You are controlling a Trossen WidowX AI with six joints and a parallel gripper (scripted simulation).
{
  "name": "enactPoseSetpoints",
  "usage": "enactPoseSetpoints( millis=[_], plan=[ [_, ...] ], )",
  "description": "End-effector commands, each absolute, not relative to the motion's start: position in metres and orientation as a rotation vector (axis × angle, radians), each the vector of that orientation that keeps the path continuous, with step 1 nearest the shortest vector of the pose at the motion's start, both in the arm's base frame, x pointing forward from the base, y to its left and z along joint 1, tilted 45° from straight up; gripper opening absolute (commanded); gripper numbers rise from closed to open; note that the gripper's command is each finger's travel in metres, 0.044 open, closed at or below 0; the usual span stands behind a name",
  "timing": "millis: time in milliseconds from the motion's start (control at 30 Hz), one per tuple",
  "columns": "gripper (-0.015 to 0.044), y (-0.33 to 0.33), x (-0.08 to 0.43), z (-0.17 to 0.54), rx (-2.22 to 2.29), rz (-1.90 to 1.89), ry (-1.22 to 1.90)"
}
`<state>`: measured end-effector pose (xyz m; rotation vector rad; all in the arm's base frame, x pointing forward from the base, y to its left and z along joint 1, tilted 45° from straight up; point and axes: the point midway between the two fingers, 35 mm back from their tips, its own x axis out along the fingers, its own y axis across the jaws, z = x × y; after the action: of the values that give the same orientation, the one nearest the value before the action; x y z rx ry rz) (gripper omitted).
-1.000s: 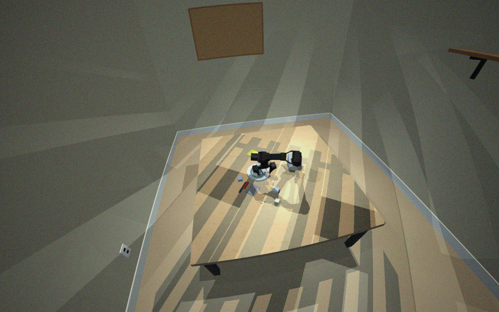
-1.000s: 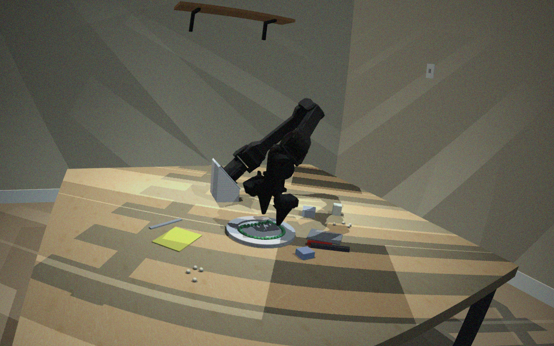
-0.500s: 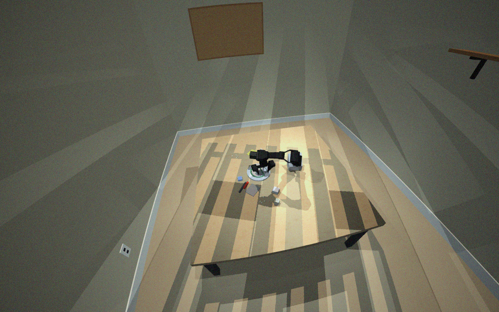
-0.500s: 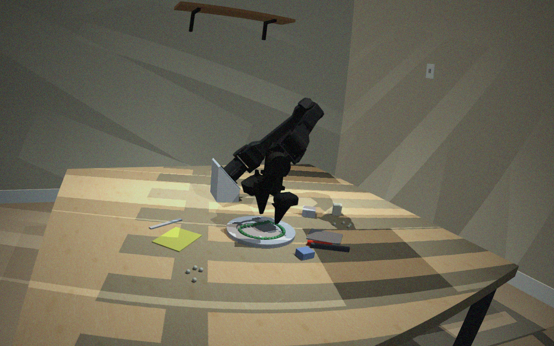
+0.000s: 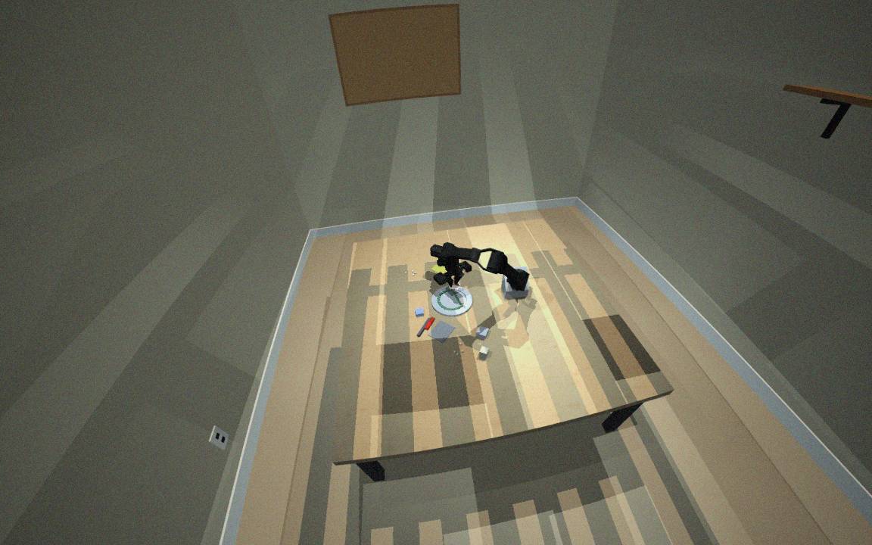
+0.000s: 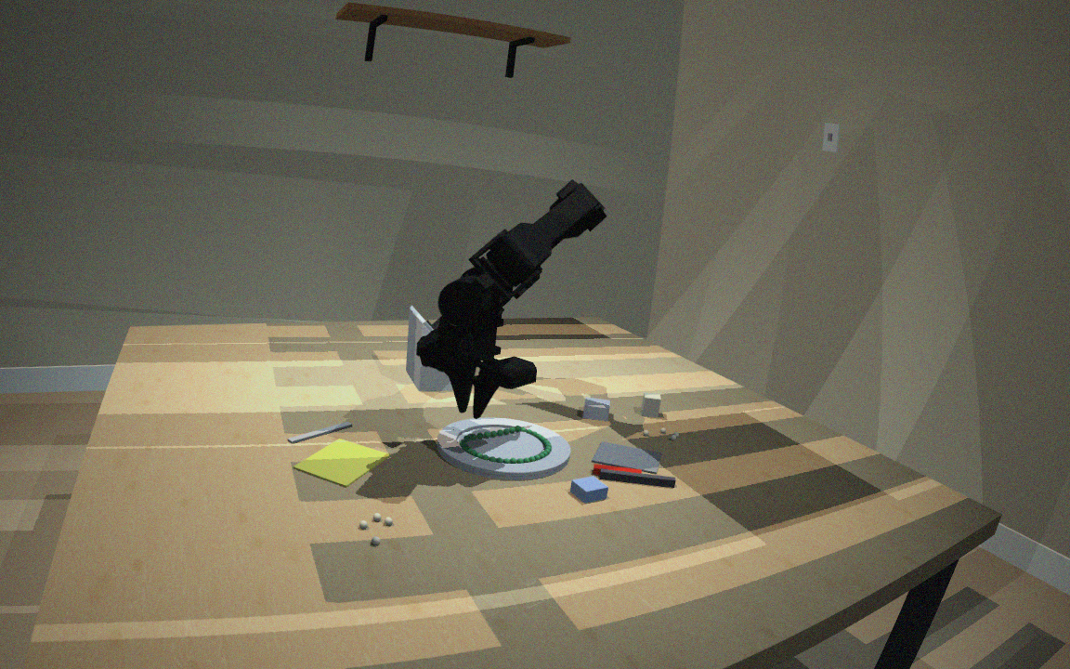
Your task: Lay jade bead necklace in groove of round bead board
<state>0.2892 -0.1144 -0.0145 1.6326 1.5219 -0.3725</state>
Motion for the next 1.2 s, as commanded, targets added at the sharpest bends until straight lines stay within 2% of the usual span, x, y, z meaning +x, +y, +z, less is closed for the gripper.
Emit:
enactPoseSetpoints(
  millis=[0, 1167],
  plan=[
    [0.0120, -0.113, 0.291, -0.019, 1.617, -0.360, 1.529],
    [0.0120, -0.088, 0.298, -0.045, 1.618, -0.358, 1.529]
  ],
)
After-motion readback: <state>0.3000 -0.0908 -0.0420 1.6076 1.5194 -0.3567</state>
